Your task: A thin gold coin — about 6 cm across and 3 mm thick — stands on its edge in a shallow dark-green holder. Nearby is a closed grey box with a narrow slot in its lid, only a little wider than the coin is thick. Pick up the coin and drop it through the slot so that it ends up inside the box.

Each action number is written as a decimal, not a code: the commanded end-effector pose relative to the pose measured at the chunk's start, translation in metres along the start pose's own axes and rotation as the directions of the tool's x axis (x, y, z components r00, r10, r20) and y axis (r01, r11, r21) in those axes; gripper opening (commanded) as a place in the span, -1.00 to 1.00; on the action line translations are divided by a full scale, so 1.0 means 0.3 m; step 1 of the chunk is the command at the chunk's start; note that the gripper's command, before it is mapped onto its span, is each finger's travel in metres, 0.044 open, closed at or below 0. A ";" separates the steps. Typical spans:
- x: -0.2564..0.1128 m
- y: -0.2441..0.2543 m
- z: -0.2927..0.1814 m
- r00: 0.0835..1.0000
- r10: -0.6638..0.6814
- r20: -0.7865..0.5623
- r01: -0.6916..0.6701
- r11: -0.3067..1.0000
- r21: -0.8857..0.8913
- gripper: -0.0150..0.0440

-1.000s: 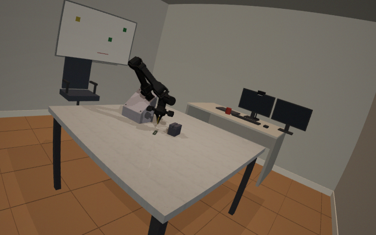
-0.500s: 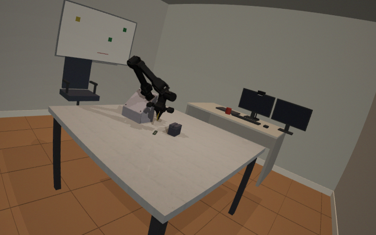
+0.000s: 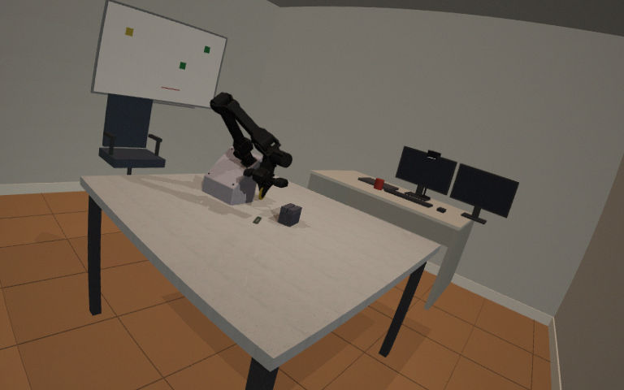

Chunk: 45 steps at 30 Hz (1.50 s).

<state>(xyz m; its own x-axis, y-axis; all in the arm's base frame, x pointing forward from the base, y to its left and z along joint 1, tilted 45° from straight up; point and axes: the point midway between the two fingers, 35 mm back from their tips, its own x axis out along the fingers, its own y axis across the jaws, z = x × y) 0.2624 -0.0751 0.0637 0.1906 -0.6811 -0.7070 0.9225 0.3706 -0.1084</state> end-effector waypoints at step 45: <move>0.000 0.263 -0.289 1.000 0.000 -0.015 0.001 1.000 0.005 -0.49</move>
<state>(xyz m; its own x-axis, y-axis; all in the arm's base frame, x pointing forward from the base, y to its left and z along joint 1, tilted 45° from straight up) 0.3055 0.0049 0.0011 0.1931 -0.6709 -0.7160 0.9222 0.3732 -0.1010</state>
